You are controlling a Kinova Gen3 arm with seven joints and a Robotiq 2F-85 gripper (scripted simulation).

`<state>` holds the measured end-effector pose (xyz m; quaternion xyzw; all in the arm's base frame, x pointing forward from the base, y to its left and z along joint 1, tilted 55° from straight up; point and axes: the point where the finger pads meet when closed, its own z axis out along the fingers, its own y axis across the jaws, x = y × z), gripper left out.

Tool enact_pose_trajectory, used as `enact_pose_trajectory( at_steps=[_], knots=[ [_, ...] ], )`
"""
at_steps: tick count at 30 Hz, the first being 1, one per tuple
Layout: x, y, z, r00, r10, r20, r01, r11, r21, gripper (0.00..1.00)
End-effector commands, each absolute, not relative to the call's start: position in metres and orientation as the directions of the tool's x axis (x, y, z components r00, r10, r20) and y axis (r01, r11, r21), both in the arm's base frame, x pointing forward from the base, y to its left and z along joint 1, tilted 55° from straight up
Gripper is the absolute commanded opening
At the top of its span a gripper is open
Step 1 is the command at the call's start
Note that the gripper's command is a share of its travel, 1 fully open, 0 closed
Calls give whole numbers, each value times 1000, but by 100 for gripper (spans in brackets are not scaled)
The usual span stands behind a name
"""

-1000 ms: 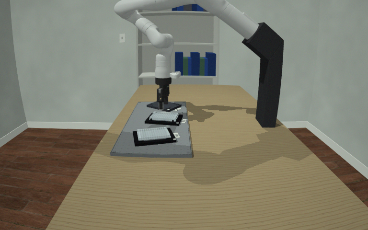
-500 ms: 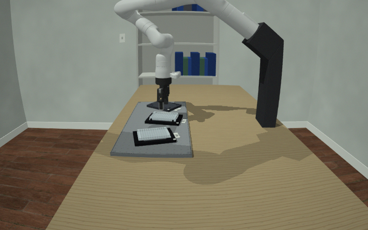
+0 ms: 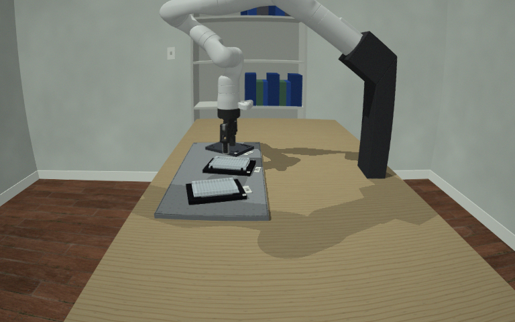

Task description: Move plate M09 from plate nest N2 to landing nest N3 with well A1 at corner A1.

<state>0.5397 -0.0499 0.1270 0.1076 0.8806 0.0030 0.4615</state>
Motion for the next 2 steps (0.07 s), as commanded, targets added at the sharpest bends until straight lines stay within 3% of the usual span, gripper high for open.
enact_pose_trajectory(
  at_steps=[1,2],
  knots=[
    [540,-50,127,-551,192,-812,187,977,104,100],
    [540,-50,127,-551,192,-812,187,977,104,100]
  ],
)
